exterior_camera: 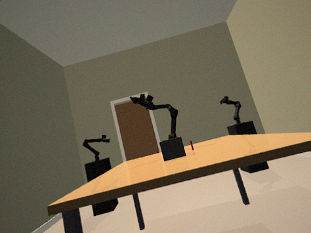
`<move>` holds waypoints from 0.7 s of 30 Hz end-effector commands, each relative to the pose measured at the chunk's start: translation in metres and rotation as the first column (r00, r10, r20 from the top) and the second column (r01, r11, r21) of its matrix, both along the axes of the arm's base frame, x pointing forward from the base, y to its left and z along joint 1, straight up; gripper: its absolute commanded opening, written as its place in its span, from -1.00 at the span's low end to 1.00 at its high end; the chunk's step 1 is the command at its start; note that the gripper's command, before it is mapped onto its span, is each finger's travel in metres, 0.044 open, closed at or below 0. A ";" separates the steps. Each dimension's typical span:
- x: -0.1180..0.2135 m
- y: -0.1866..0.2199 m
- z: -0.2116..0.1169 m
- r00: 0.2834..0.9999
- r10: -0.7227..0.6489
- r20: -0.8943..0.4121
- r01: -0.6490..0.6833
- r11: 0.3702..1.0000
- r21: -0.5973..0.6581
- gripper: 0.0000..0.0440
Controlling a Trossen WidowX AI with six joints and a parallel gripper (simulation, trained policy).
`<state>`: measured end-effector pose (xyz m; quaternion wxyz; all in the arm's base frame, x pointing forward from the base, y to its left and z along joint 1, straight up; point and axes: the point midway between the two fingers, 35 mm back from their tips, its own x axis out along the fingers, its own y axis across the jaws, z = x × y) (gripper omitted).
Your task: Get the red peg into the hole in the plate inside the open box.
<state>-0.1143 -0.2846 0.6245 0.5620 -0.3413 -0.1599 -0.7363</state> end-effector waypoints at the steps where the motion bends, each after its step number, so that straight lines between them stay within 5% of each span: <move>1: 0.012 -0.007 0.000 0.993 0.089 0.076 -0.090 0.996 0.009 1.00; 11: 0.052 -0.027 -0.012 0.898 0.323 0.299 -0.347 0.937 0.031 1.00; 21: 0.101 -0.037 -0.024 0.706 0.492 0.509 -0.580 0.815 0.017 1.00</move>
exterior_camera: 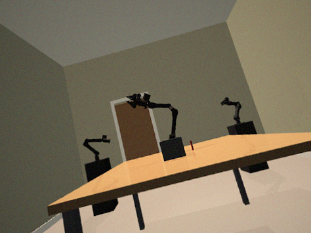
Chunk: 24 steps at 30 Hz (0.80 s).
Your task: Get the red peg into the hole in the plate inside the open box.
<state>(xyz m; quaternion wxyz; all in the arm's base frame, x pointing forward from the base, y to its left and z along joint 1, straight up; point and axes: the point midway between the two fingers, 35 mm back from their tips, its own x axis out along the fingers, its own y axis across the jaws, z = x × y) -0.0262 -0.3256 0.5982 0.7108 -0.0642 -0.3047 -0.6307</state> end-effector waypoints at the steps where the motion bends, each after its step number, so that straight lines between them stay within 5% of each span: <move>1: 0.018 0.003 0.001 0.994 0.084 0.074 -0.086 0.996 0.019 1.00; 12: 0.075 0.006 -0.014 0.903 0.313 0.293 -0.354 0.930 0.099 1.00; 24: 0.136 0.022 -0.033 0.728 0.463 0.506 -0.605 0.781 0.156 1.00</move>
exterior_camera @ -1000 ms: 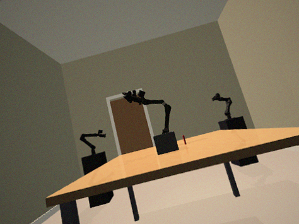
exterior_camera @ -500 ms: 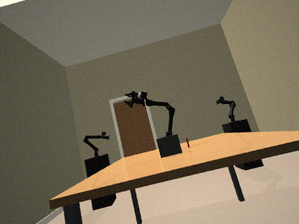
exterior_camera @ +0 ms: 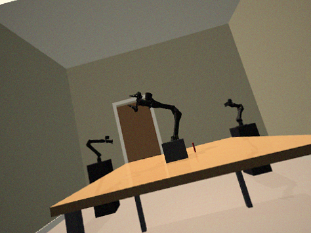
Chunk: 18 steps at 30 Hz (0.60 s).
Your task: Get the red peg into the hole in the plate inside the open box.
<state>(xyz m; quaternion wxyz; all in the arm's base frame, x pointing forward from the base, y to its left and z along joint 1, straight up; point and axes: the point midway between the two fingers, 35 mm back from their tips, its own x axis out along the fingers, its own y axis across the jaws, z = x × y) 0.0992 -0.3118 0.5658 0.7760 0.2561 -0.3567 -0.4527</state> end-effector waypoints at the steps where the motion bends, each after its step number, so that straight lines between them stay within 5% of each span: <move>1: 0.015 0.010 -0.002 0.996 0.069 0.054 -0.071 0.997 0.040 1.00; 18: 0.093 0.051 -0.035 0.900 0.341 0.272 -0.411 0.871 0.268 1.00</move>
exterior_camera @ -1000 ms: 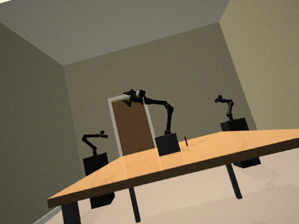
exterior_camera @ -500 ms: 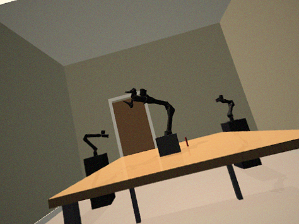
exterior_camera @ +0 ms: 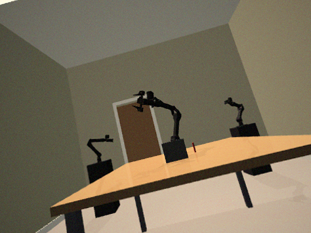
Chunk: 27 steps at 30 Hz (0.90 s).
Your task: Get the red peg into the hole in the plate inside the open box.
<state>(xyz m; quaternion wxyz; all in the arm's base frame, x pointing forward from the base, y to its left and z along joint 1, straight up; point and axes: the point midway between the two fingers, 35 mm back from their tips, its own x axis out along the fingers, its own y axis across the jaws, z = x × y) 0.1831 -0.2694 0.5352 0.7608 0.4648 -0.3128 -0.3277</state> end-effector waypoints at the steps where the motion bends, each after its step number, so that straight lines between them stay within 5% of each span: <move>1: 0.013 0.012 -0.007 0.998 0.059 0.029 -0.061 0.996 0.059 1.00; 13: 0.058 0.051 -0.037 0.963 0.245 0.109 -0.266 0.926 0.268 1.00; 27: 0.098 0.107 -0.078 0.898 0.404 0.176 -0.435 0.750 0.498 1.00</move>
